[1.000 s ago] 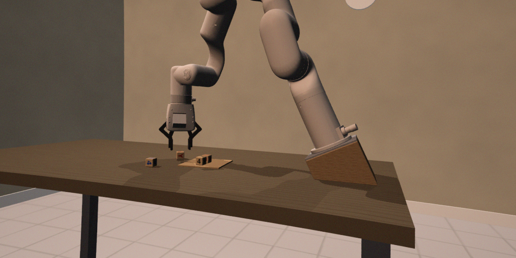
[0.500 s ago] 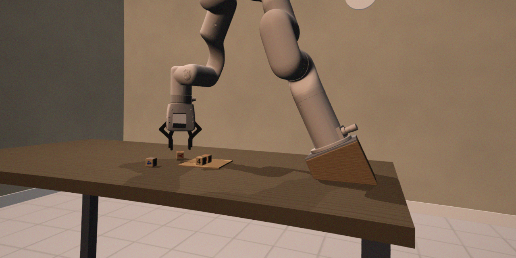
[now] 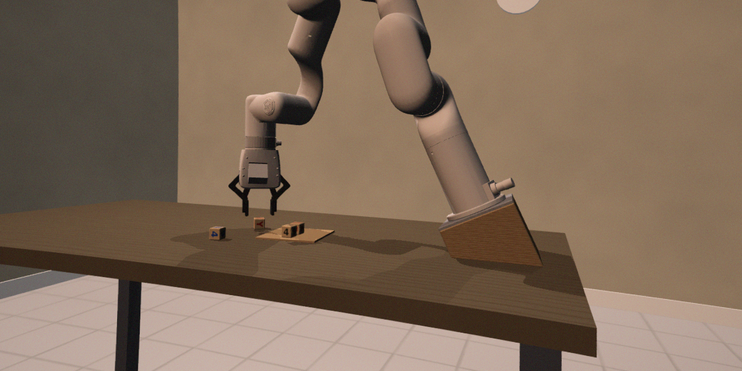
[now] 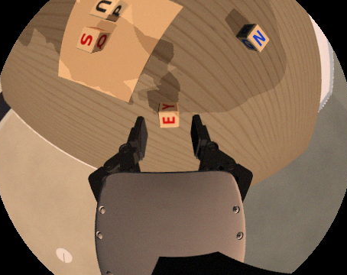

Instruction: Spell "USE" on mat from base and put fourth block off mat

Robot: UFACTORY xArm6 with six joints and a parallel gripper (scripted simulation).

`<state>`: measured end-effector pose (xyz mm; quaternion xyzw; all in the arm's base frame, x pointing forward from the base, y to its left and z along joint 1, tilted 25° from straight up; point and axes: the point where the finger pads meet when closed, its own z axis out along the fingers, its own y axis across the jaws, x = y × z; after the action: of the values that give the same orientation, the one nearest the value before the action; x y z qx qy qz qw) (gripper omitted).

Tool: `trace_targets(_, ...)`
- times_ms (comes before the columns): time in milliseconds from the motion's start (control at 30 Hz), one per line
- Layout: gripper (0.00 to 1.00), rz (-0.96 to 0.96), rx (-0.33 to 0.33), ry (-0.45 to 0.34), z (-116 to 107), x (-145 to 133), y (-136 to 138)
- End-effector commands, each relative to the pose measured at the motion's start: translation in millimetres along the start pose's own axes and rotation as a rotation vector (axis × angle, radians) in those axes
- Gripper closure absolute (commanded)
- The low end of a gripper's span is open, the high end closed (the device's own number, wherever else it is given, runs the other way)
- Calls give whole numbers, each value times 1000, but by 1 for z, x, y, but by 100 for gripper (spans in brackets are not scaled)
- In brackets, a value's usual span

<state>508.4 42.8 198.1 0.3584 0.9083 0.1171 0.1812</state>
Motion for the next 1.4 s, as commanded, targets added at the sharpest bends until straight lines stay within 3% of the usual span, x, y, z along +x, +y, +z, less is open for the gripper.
trace_targets(0, 37, 0, -3, -3, -1, -1, 1)
trace_targets(833, 37, 0, -3, -3, 27, -1, 1)
trace_targets(1367, 37, 0, -3, -3, 28, -1, 1)
